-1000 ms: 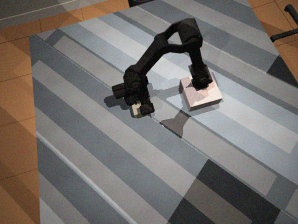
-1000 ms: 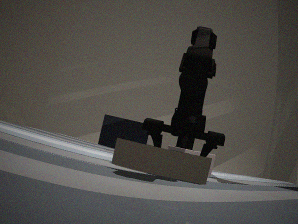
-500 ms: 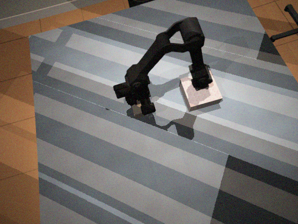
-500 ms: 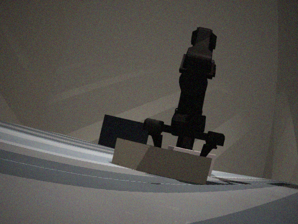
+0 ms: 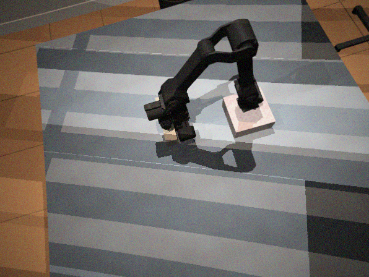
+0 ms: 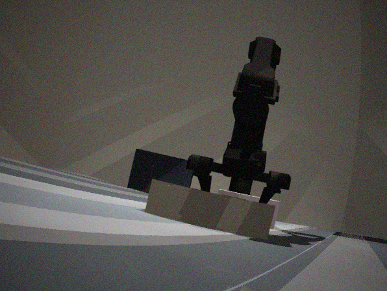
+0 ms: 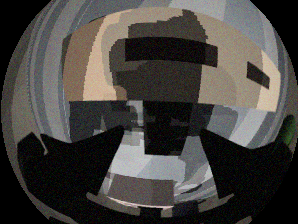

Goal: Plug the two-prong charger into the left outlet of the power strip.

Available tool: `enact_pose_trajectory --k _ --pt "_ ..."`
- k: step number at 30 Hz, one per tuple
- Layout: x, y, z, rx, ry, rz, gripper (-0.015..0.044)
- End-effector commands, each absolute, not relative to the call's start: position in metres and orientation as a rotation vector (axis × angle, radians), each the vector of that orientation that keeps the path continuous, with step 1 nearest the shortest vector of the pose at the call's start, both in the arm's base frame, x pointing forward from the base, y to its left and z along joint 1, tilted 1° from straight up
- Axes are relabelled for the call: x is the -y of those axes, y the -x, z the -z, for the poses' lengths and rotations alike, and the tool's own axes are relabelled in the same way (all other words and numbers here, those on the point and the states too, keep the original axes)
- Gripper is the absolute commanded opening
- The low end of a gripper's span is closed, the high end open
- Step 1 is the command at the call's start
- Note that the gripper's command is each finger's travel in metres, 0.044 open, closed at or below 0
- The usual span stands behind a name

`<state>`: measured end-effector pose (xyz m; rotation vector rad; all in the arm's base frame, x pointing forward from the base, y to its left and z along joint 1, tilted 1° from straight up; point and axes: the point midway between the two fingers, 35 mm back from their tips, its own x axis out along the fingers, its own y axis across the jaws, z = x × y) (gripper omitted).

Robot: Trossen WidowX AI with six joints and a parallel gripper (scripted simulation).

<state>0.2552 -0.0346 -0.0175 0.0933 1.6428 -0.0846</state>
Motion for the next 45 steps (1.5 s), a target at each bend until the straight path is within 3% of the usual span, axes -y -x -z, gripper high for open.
enact_pose_trajectory --k 1,38,45 --pt "0.034 -0.252 0.016 -1.634 -0.091 0.082 0.0440" --pt "0.030 -0.212 0.018 -1.635 -0.093 0.089 0.0440" --pt "0.031 -0.224 -0.019 -1.325 -0.091 0.209 0.0440"
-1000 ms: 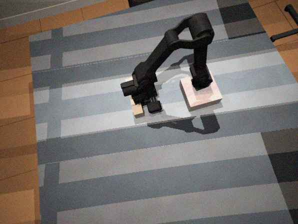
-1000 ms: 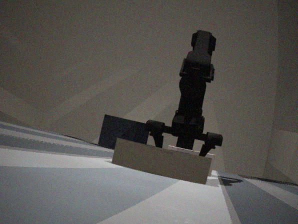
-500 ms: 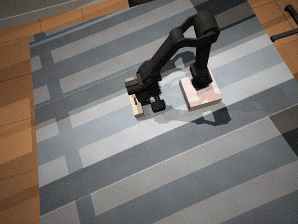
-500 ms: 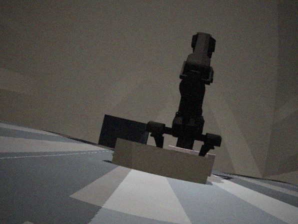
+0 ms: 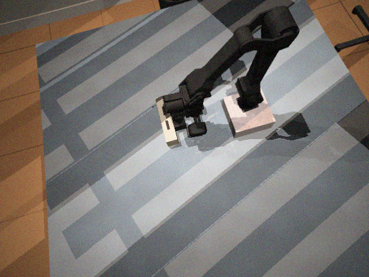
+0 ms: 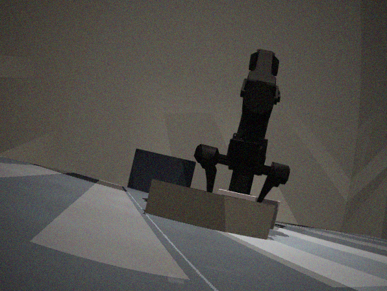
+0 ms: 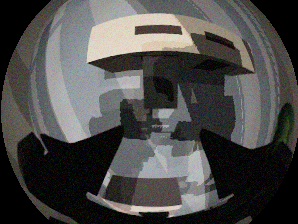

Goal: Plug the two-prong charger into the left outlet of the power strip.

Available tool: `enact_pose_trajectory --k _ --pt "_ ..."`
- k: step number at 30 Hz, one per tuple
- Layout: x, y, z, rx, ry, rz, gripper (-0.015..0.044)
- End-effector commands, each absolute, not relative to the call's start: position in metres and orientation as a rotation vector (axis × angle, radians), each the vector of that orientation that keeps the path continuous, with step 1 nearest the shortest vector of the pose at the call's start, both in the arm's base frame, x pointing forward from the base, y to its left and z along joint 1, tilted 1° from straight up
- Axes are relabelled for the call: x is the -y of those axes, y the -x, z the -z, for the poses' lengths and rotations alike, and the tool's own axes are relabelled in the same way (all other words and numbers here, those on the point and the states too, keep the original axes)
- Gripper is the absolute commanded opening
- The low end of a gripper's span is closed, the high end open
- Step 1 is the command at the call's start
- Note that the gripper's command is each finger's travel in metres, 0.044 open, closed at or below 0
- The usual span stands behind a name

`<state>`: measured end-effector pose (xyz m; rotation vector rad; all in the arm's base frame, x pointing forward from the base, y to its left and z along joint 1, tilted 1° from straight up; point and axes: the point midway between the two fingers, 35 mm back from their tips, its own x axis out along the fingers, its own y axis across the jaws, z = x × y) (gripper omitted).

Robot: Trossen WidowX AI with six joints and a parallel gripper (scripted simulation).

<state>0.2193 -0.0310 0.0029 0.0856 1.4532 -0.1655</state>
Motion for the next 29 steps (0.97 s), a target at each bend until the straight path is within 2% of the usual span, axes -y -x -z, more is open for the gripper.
enact_pose_trajectory --k 1,8,29 --pt "0.031 -0.225 -0.024 -1.274 -0.096 0.225 0.0440" --pt "0.031 -0.230 -0.061 -0.949 -0.158 0.300 0.0440" --pt "0.031 -0.230 -0.062 -0.941 -0.160 0.301 0.0440"
